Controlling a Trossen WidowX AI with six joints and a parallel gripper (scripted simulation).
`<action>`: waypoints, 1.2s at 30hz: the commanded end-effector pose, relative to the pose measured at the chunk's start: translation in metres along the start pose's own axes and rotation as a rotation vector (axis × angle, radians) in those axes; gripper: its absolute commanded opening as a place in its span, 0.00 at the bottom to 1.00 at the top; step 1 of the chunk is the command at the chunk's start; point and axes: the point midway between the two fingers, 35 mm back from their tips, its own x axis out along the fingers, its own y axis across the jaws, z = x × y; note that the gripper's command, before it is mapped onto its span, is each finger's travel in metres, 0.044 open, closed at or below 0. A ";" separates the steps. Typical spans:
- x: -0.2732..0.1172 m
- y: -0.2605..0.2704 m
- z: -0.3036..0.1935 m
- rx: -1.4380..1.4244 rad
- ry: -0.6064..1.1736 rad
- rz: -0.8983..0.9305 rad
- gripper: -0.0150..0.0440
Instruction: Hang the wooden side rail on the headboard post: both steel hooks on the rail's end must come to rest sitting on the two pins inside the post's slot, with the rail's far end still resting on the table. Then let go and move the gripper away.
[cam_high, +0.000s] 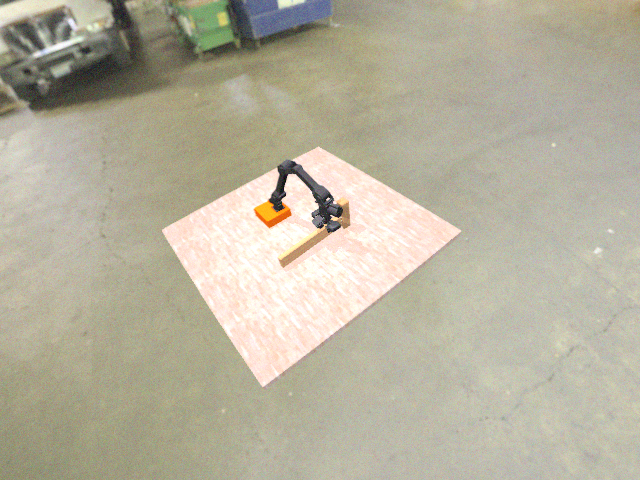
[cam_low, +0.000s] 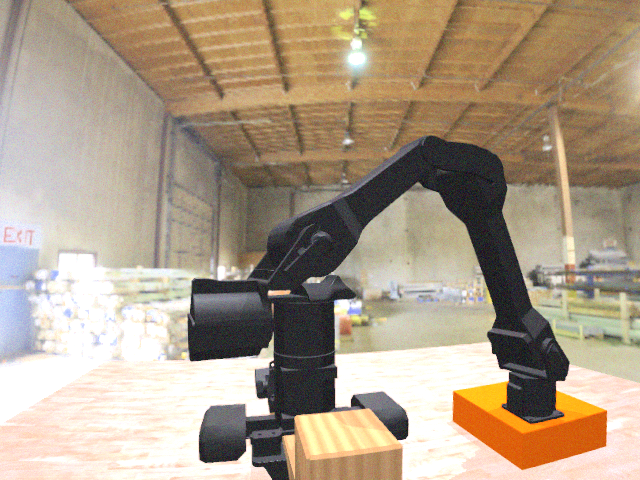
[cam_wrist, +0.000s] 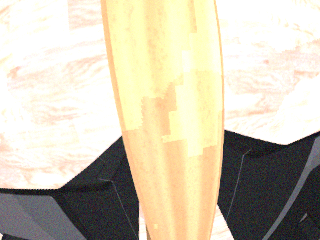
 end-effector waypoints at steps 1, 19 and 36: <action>-0.001 0.000 -0.002 0.003 0.005 0.002 0.25; -0.002 0.002 -0.003 0.003 0.005 0.002 0.25; -0.001 0.001 -0.005 0.003 0.006 0.002 0.25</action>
